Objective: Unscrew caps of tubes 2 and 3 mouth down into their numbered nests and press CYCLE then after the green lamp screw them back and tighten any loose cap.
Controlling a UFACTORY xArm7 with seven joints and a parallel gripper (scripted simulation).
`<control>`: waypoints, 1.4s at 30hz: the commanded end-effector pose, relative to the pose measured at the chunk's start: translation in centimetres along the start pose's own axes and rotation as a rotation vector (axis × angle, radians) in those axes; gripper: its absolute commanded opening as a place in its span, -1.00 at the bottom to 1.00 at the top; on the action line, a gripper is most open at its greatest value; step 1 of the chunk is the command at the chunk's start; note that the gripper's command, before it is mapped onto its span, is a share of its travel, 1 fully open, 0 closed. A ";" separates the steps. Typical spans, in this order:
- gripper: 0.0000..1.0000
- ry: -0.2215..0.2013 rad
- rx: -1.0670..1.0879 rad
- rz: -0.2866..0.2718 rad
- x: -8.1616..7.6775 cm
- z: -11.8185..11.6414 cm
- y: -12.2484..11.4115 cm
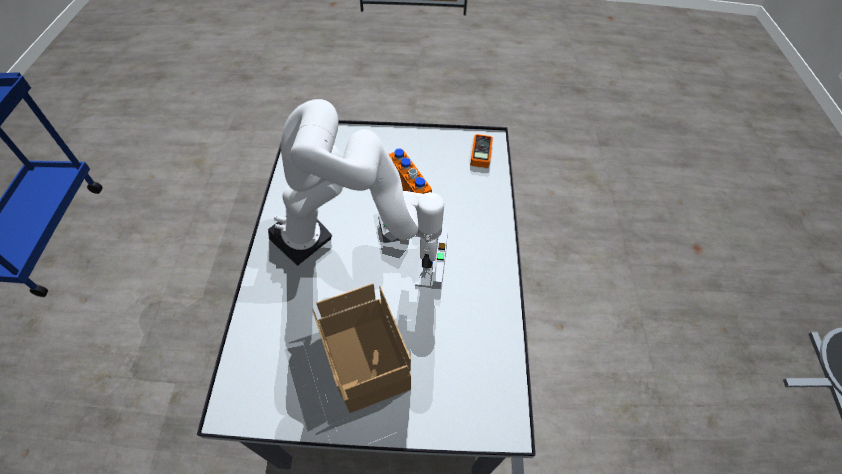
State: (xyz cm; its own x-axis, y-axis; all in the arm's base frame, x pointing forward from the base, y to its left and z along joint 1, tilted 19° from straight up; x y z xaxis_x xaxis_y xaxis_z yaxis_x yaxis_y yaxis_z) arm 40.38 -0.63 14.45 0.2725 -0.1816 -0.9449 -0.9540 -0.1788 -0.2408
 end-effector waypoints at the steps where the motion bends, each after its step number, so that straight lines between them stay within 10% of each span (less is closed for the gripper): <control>1: -0.08 0.005 0.000 -0.003 0.0 0.0 -0.2; 29: -0.08 0.005 0.000 -0.003 1.0 0.0 -0.1; 30: -1.00 0.005 0.000 -0.003 1.0 0.0 -0.1; 42: -1.00 0.005 0.000 -0.003 1.0 0.0 -0.1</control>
State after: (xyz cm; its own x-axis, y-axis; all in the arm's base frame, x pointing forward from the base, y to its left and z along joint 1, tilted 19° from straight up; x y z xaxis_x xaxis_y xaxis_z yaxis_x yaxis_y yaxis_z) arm 40.62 -0.77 13.43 0.2726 -0.1853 -0.9441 -0.9541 -0.1785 -0.2405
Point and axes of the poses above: the point where the finger pads meet when closed, its own x axis out along the fingers, its own z axis across the jaws, y = z × x, the point moved 4 cm from there along -x, back along the fingers, and after that the axes turned 8 degrees about -x, right-handed, at the moved point
